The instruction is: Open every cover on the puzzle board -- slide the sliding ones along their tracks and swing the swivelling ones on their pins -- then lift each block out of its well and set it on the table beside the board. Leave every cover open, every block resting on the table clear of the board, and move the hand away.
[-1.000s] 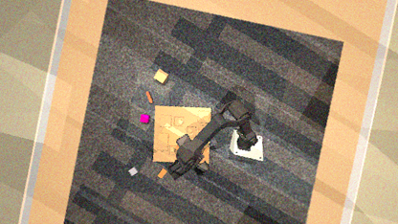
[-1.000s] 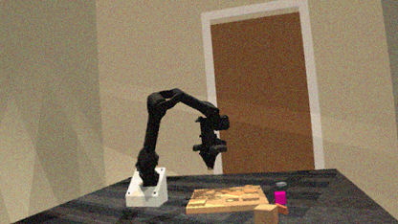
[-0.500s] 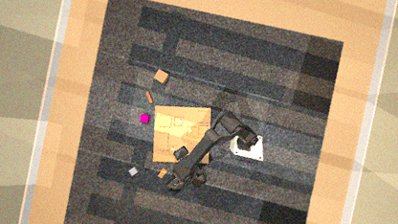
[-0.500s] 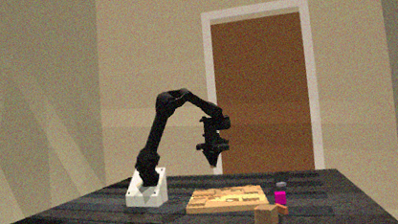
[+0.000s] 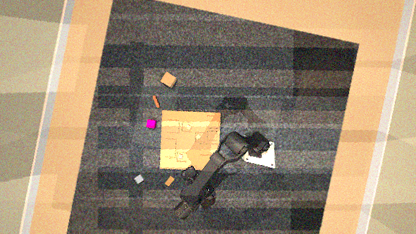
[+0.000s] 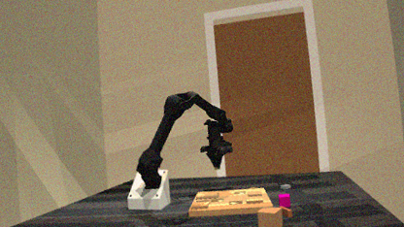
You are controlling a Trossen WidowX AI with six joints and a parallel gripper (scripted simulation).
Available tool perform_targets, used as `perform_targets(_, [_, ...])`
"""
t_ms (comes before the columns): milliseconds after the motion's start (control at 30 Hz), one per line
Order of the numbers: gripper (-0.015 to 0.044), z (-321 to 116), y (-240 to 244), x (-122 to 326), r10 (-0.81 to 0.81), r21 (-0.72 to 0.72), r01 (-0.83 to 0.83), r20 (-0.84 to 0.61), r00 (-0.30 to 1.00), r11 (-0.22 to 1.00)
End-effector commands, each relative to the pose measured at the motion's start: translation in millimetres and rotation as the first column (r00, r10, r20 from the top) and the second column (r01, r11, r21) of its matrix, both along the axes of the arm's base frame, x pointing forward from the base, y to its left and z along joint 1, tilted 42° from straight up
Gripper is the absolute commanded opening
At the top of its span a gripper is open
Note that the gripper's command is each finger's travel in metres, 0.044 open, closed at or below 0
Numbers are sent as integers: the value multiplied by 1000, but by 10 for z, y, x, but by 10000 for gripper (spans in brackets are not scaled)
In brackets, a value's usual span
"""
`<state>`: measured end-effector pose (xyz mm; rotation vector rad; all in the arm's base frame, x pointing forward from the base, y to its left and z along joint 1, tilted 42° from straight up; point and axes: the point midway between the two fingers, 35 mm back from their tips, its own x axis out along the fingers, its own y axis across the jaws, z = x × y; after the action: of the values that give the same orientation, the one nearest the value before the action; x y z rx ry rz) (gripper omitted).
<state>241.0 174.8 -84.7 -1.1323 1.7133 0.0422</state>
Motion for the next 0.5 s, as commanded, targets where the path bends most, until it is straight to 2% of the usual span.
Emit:
perform_targets(0, [80, -128, 106, -40, -7, 2, 7, 4, 1000, 1000])
perform_targets(467, [80, -395, 244, -131, -8, -3, 8, 6, 1000, 1000])
